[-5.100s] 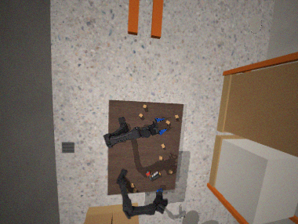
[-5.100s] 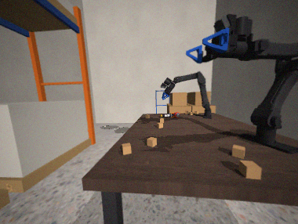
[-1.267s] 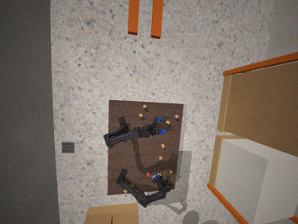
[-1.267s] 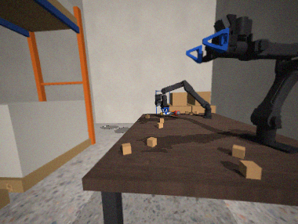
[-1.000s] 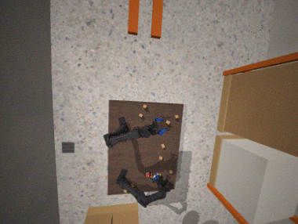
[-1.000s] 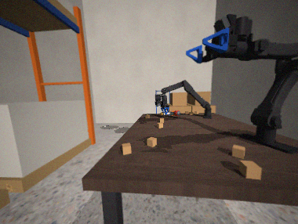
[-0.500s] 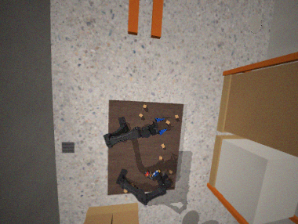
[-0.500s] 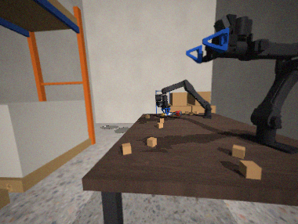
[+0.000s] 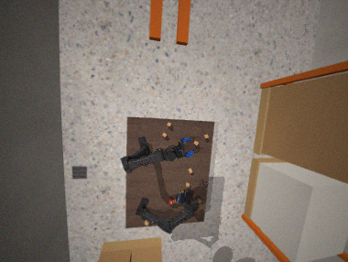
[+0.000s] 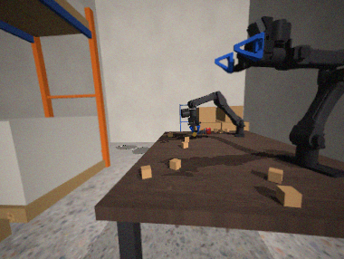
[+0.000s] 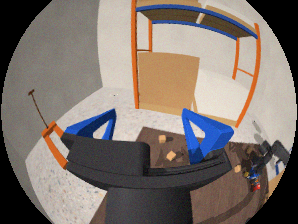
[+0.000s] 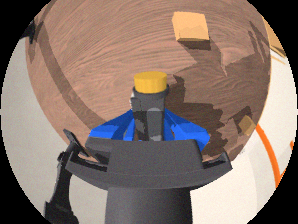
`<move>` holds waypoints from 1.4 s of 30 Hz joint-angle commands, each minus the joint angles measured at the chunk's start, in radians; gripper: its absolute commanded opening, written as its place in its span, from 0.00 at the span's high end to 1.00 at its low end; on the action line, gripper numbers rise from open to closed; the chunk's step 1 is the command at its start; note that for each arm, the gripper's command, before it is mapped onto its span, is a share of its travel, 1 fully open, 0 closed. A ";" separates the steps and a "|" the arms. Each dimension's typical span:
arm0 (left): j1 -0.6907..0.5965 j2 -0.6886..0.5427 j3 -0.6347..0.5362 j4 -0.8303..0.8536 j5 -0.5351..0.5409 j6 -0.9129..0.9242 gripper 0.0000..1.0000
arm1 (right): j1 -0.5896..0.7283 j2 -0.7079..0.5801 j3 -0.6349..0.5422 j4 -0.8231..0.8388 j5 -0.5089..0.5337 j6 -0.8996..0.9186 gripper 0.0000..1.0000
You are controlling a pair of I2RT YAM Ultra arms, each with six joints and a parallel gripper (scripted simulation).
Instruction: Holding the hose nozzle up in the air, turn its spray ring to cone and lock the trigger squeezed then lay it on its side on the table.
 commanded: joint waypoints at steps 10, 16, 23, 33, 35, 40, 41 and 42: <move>0.001 -0.008 0.019 0.001 0.005 -0.009 0.00 | 0.195 -0.016 0.073 -0.090 0.040 -0.351 0.64; 0.001 -0.008 0.019 0.001 0.005 -0.009 0.00 | 0.263 -0.017 0.096 -0.116 0.053 -0.460 0.64; 0.001 -0.008 0.019 0.001 0.005 -0.009 0.00 | 0.356 -0.026 0.117 -0.134 0.076 -0.589 0.64; 0.001 -0.008 0.019 0.001 0.005 -0.009 0.00 | 0.357 -0.013 0.134 -0.140 0.065 -0.540 0.64; 0.001 -0.008 0.019 0.001 0.005 -0.009 0.00 | 0.351 -0.027 0.137 -0.139 0.065 -0.539 0.64; 0.001 -0.008 0.019 0.001 0.005 -0.009 0.00 | 0.369 -0.022 0.053 -0.078 0.068 -0.539 0.64; 0.001 -0.008 0.019 0.001 0.005 -0.009 0.00 | 0.370 -0.019 0.044 -0.072 0.069 -0.539 0.64; 0.001 -0.008 0.019 0.001 0.005 -0.009 0.00 | 0.373 -0.021 0.057 -0.077 0.070 -0.538 0.64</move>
